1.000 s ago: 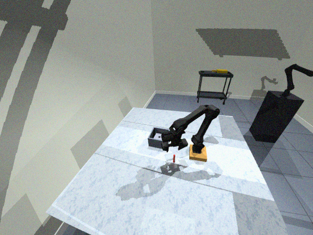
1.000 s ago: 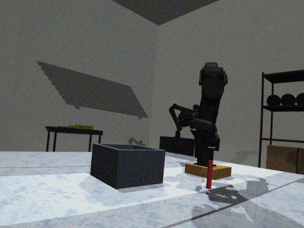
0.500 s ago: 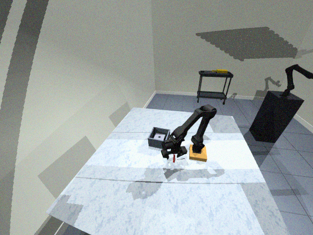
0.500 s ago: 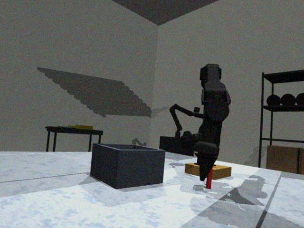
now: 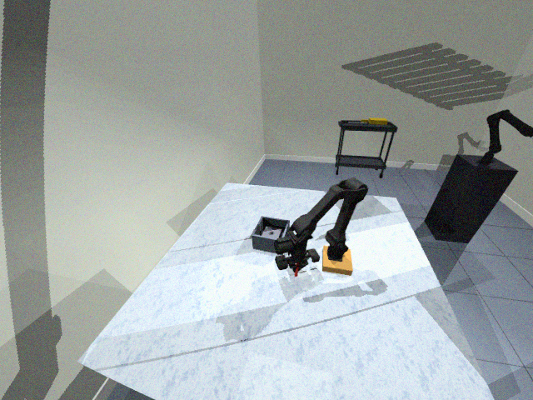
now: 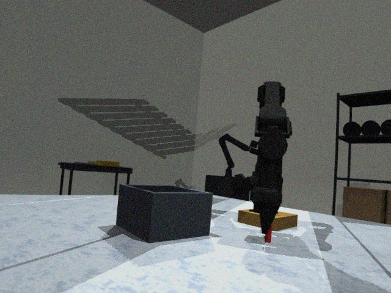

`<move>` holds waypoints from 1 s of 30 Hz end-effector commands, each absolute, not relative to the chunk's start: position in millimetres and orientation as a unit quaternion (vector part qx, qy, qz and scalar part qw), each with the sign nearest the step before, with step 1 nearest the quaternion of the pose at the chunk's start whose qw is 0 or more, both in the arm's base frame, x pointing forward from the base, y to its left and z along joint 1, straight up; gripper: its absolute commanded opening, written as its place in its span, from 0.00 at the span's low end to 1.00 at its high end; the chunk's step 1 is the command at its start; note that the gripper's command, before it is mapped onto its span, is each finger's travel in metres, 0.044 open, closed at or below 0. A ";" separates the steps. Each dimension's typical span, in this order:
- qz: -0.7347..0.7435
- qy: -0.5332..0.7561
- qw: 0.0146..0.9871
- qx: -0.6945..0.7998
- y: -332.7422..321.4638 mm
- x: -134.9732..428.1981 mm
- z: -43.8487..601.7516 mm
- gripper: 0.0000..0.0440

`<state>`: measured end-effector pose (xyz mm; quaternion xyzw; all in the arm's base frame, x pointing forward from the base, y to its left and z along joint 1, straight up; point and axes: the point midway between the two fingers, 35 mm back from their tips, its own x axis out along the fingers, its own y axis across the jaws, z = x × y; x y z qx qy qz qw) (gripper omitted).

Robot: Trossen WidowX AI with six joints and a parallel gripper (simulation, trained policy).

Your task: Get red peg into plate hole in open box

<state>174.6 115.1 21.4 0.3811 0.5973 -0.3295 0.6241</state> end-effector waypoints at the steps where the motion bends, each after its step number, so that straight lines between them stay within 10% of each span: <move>1: -0.318 0.592 0.636 0.379 114.1 181.7 30.3 0.00; 30: -0.297 0.508 0.739 0.327 52.0 245.2 130.9 0.00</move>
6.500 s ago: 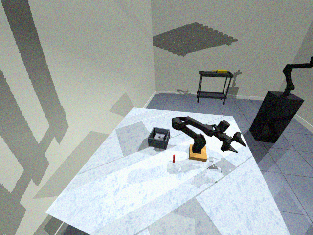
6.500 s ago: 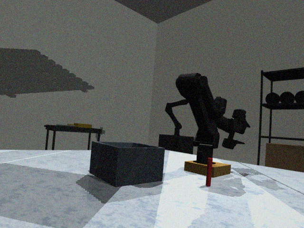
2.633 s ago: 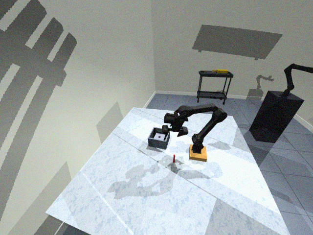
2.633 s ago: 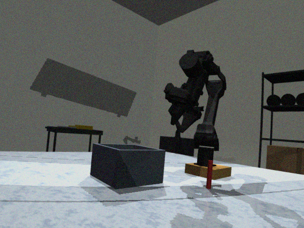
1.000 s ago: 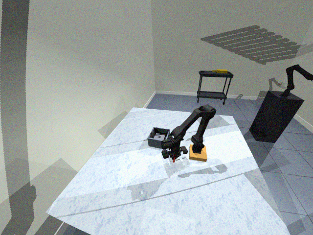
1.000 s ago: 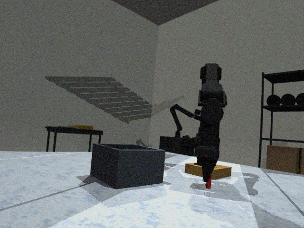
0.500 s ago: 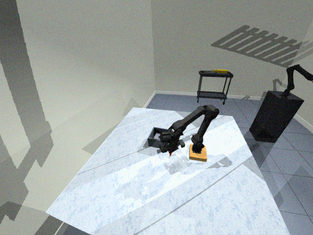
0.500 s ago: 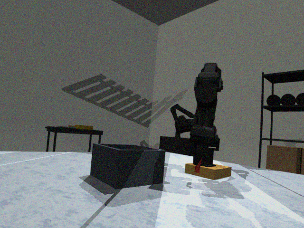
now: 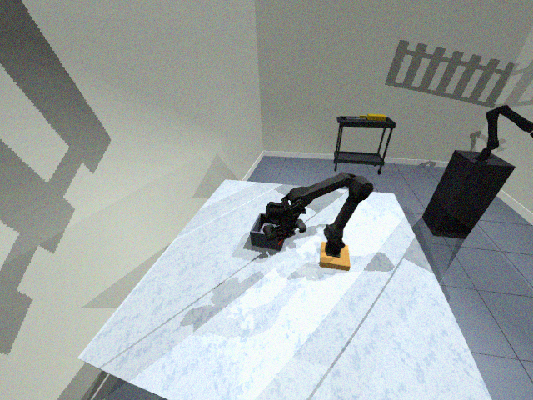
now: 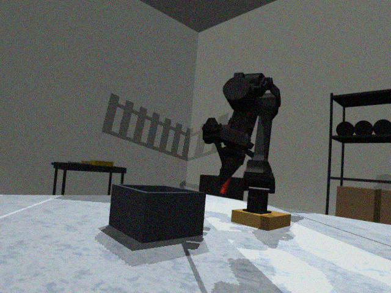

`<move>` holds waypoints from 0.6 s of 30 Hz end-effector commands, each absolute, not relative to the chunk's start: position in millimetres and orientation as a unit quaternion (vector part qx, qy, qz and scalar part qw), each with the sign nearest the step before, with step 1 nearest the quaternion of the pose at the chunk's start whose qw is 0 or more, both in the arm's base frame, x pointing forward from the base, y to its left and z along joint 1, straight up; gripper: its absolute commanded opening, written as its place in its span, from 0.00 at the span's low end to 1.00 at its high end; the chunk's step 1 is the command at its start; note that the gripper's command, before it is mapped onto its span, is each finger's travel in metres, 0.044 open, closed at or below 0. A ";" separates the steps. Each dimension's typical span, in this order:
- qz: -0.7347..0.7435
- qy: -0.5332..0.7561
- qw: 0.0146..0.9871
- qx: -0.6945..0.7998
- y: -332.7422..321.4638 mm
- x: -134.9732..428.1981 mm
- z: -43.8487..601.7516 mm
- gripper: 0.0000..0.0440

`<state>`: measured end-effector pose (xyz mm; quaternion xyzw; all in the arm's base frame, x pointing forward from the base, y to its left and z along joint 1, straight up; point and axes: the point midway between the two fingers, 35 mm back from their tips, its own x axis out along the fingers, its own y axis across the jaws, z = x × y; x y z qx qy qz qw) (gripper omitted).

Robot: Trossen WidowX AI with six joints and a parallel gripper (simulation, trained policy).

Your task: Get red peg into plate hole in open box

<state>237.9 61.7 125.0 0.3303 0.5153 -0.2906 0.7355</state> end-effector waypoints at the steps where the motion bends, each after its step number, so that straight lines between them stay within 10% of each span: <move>1: -0.299 0.506 0.739 0.328 48.4 247.7 132.1 0.00; 18: -0.342 0.472 0.736 0.345 -11.1 285.8 136.6 0.00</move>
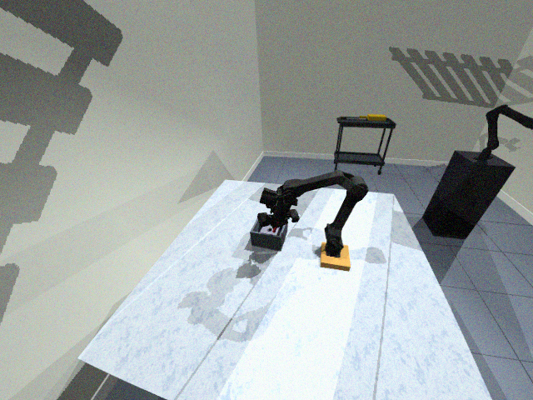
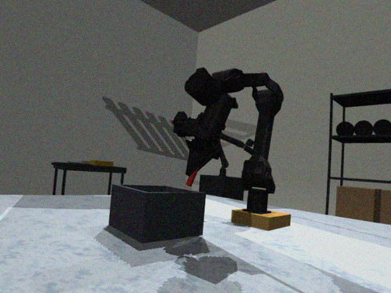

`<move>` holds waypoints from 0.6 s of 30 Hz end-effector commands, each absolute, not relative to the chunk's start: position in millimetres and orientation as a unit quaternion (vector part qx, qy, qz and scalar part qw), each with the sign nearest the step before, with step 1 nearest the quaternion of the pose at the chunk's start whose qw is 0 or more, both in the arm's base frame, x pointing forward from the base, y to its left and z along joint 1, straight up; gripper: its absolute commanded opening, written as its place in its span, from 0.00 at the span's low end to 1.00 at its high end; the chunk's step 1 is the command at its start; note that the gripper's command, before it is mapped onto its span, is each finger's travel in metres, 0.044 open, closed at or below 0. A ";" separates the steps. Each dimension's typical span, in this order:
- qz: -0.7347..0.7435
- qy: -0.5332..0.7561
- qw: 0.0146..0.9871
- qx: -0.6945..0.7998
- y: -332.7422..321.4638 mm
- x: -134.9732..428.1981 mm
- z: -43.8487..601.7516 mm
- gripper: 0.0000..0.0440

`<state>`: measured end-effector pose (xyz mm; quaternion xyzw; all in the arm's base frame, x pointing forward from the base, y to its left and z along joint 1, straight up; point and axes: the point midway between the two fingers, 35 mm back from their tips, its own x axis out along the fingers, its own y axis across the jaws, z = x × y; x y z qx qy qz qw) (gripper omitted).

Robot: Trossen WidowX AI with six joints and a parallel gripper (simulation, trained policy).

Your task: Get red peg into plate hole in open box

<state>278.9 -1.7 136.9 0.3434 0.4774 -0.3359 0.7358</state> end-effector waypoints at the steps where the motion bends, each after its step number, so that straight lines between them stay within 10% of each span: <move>1: -0.344 0.470 0.735 0.346 -14.4 287.9 136.0 0.00; 18: -0.369 0.468 0.714 0.368 -57.4 314.4 114.2 0.02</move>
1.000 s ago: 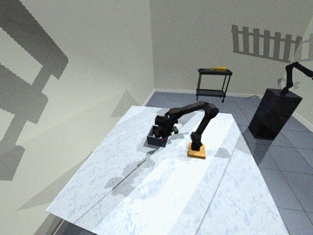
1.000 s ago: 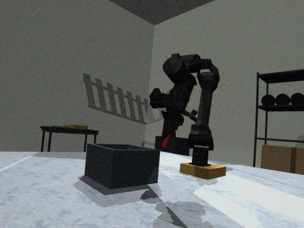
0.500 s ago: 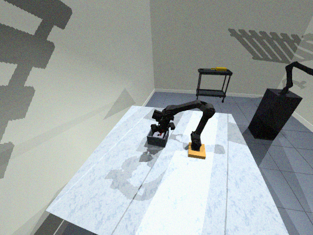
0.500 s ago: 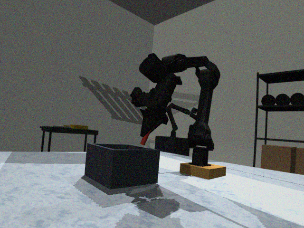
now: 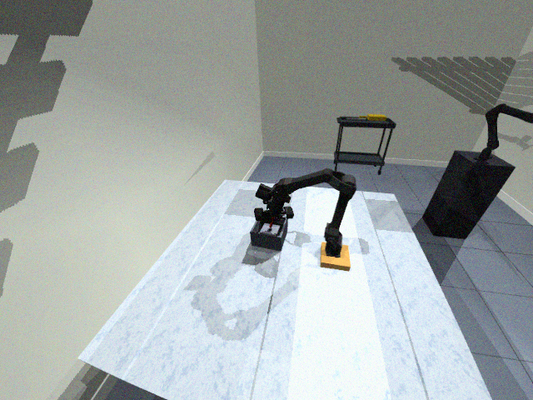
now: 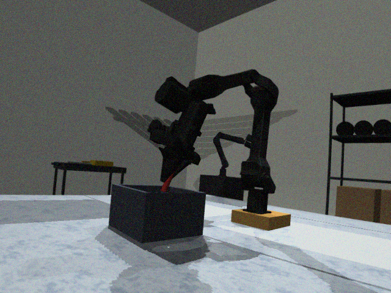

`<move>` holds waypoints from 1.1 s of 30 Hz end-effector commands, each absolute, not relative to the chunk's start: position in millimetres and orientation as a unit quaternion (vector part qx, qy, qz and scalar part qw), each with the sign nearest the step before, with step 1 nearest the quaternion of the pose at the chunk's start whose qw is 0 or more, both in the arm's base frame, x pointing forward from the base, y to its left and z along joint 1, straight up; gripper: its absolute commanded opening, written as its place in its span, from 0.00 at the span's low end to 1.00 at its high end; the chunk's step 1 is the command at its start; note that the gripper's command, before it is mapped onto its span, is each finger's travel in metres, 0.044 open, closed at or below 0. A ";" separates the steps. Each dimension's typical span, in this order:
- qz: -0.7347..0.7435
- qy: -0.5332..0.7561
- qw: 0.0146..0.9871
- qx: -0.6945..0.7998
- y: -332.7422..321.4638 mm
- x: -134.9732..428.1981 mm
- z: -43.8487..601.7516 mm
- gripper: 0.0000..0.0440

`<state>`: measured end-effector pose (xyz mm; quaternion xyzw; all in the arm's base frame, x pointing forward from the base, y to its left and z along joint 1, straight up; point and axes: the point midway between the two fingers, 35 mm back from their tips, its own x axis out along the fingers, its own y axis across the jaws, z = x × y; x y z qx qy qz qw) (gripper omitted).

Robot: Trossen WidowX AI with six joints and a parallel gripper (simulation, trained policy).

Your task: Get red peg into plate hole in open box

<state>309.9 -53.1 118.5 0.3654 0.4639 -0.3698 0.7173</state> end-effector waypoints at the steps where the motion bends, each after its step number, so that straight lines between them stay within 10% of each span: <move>1: -0.370 0.469 0.712 0.369 -58.8 315.3 112.0 0.02; 10: -0.374 0.493 0.697 0.363 -66.4 321.4 86.3 0.04; 16: -0.373 0.511 0.693 0.346 -71.7 324.0 74.5 0.34; 27: -0.367 0.519 0.698 0.329 -84.5 345.7 77.8 0.45; 33: -0.364 0.517 0.704 0.323 -94.9 359.5 79.6 0.71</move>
